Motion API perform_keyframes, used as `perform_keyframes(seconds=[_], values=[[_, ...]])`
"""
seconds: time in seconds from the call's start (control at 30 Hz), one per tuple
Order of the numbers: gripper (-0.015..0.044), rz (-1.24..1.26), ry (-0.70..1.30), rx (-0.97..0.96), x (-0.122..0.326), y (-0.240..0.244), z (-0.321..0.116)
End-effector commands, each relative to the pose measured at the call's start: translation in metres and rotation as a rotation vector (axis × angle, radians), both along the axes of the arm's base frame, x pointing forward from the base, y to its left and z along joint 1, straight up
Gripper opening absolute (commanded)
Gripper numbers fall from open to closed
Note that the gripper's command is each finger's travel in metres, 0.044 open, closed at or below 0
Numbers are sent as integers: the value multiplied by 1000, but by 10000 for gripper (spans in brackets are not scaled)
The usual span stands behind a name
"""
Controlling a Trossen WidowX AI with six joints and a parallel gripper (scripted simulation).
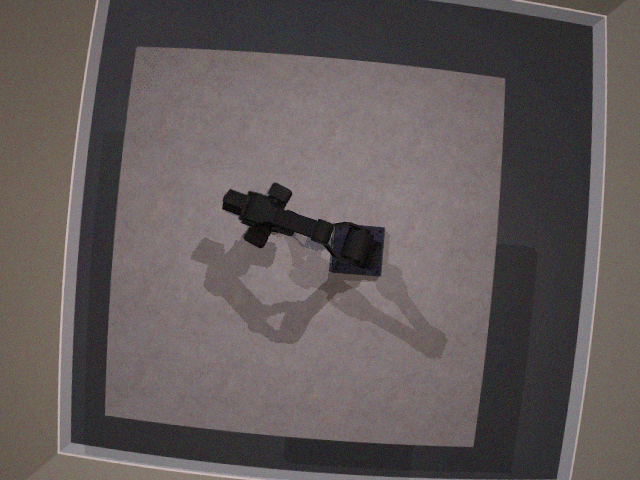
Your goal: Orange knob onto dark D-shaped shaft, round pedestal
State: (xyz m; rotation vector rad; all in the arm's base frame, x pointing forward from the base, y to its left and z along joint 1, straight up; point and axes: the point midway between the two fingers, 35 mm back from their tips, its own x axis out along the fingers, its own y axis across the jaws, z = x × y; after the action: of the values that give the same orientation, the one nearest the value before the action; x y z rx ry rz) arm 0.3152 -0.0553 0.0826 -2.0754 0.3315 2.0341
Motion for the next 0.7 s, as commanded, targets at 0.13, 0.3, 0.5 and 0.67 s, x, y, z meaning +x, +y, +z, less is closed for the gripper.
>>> perform_keyframes(seconds=[0.13,0.3,0.5,0.67], values=[[0,31,-2,-2,0,0,-2],[0,31,-2,-2,0,0,-4],[0,31,-2,-2,0,0,-4],[0,31,-2,-2,0,0,-4]])
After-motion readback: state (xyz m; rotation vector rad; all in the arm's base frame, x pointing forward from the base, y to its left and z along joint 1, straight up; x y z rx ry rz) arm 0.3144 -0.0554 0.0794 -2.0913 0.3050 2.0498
